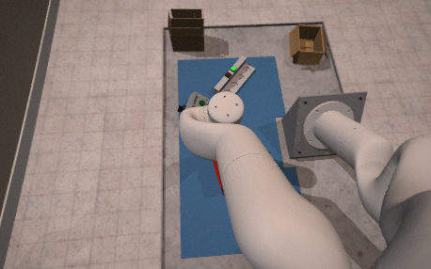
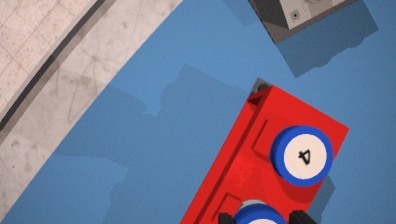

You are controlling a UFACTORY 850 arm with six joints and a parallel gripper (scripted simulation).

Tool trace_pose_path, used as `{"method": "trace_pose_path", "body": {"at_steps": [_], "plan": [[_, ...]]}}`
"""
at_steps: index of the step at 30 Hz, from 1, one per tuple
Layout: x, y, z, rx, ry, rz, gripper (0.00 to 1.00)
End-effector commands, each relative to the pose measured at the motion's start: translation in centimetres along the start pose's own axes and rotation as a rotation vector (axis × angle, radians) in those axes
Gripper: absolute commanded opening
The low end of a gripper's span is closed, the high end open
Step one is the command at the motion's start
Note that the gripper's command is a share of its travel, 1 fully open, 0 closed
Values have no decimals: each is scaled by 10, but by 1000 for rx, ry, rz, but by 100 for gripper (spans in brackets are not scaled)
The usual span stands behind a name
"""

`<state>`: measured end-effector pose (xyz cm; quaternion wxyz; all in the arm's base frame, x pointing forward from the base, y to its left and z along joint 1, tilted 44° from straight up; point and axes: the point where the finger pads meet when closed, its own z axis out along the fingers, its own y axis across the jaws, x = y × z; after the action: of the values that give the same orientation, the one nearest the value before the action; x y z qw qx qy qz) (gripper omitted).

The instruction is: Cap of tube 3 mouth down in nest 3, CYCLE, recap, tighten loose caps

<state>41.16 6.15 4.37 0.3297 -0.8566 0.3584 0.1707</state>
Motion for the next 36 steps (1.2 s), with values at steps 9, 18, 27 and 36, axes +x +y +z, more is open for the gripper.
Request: {"method": "trace_pose_path", "body": {"at_steps": [9, 18, 27, 36], "plan": [[1, 0, 0, 1, 1, -1, 46], [1, 0, 0, 1, 1, -1, 46], [1, 0, 1, 1, 1, 98, 46], [1, 0, 5, 1, 1, 98, 46]]}}
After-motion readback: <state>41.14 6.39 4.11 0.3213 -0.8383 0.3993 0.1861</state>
